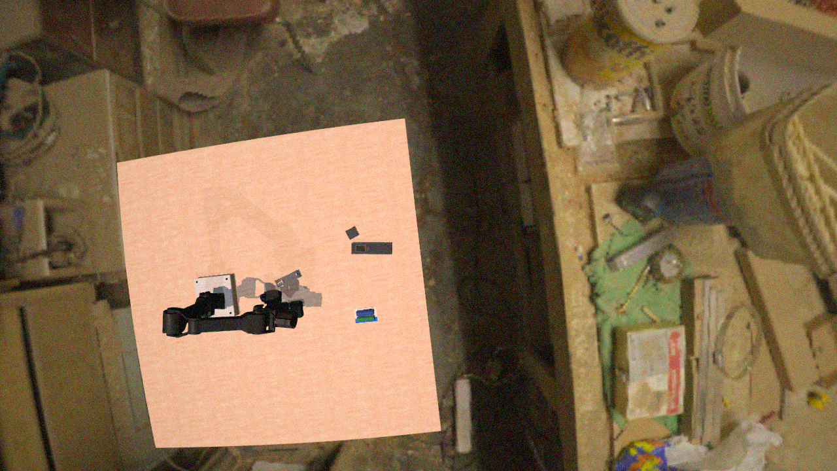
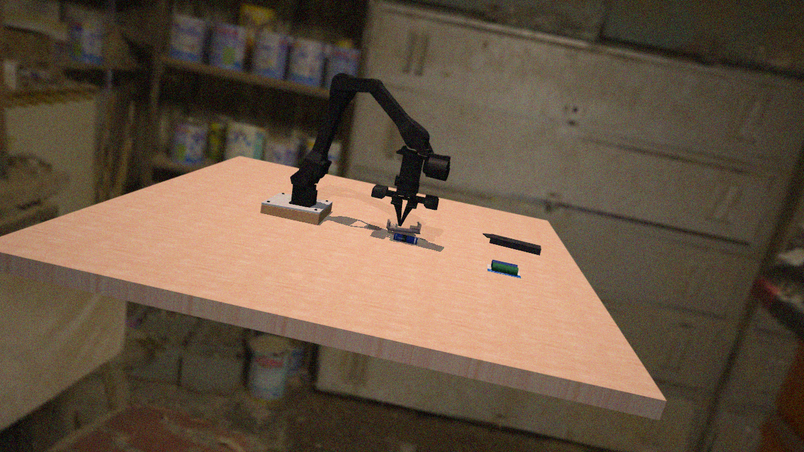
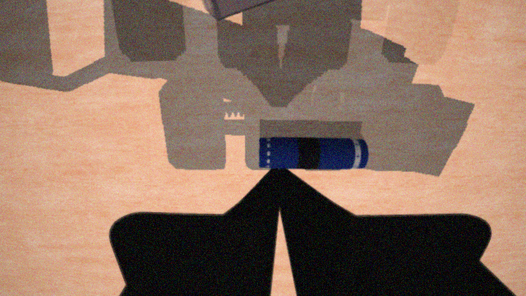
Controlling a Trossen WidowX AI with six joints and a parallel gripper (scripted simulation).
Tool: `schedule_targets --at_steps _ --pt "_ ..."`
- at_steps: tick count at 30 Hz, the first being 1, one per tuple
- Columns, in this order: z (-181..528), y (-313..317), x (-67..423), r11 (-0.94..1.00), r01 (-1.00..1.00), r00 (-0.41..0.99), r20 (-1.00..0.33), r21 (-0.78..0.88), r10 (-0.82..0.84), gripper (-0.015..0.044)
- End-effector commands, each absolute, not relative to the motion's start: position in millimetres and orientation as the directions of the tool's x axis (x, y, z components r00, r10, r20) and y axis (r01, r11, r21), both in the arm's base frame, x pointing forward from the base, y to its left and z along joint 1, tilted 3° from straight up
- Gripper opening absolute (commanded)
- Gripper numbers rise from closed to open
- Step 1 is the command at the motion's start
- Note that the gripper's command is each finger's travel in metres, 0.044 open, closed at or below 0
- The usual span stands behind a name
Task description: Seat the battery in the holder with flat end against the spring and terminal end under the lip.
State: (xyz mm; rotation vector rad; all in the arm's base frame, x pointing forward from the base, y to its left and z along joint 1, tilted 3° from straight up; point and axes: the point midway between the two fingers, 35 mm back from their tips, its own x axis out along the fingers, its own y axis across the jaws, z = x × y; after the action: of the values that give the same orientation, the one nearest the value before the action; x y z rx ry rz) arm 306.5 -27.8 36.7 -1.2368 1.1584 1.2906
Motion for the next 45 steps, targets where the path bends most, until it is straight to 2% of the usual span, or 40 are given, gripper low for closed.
schedule_targets --at_steps 1,12,25,26,30,34,38,42,45 --pt "38.0 -27.8 306.7 -0.078 -0.997 -0.015 -0.999 0.012 0.03 0.0" --pt "115.3 -30.1 310.2 -0.075 -0.997 -0.016 -1.0 0.014 0.027 0.0" --pt "113.6 -29.3 309.8 -0.074 -0.997 -0.018 -0.999 0.016 0.031 0.0" --pt "113.5 -29.2 310.0 -0.058 -0.998 -0.017 -0.999 0.016 0.031 0.0026" --pt "99.5 -28.9 315.5 0.266 -0.964 -0.017 -0.999 0.024 0.03 0.0131" --pt "82.6 -28.3 321.3 0.615 -0.788 -0.016 -0.999 0.03 0.029 0.0224" --pt "65.6 -27.6 326.1 0.87 -0.491 -0.015 -0.999 0.032 0.028 0.0224" --pt "49.2 -26.8 329.8 0.99 -0.137 -0.014 -1.0 0.029 0.027 0.0224" --pt "46.4 -26.7 330.3 0.997 -0.072 -0.014 -1.0 0.028 0.027 0.0224"
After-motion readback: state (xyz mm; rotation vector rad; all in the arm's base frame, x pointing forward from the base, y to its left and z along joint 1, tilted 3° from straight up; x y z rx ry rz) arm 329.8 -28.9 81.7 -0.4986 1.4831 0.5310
